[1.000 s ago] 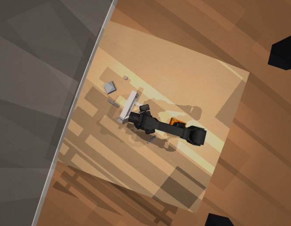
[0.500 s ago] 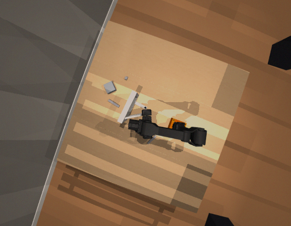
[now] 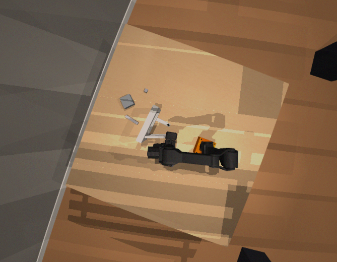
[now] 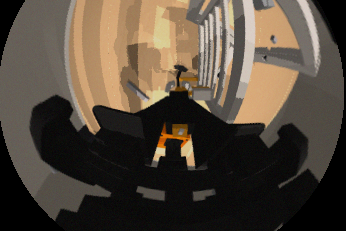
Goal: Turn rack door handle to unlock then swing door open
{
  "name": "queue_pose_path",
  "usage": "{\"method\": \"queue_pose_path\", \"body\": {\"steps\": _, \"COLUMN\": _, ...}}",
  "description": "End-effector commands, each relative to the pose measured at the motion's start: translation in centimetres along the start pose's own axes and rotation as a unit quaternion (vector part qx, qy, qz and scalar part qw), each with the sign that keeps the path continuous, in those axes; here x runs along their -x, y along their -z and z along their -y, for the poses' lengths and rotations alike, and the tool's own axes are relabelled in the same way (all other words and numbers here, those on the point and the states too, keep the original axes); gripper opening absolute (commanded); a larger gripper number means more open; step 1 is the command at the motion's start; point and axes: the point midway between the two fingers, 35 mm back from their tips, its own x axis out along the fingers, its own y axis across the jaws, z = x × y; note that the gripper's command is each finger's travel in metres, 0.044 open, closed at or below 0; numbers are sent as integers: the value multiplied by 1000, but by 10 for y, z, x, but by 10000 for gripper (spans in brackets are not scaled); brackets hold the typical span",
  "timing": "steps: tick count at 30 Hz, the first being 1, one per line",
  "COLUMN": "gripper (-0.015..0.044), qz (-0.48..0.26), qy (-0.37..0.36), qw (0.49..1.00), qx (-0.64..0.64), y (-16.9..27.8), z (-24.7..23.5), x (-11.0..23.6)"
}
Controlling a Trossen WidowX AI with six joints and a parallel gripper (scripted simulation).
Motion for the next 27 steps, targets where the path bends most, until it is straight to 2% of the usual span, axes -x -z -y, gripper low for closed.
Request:
{"method": "queue_pose_path", "body": {"steps": 1, "gripper": 15, "qz": 0, "qy": -1, "qw": 999, "qx": -34, "y": -2, "z": -7, "x": 0}}
{"method": "queue_pose_path", "body": {"steps": 27, "gripper": 15, "qz": 0, "qy": -3, "qw": 976, "qx": -217, "y": -24, "z": -60, "x": 1}}
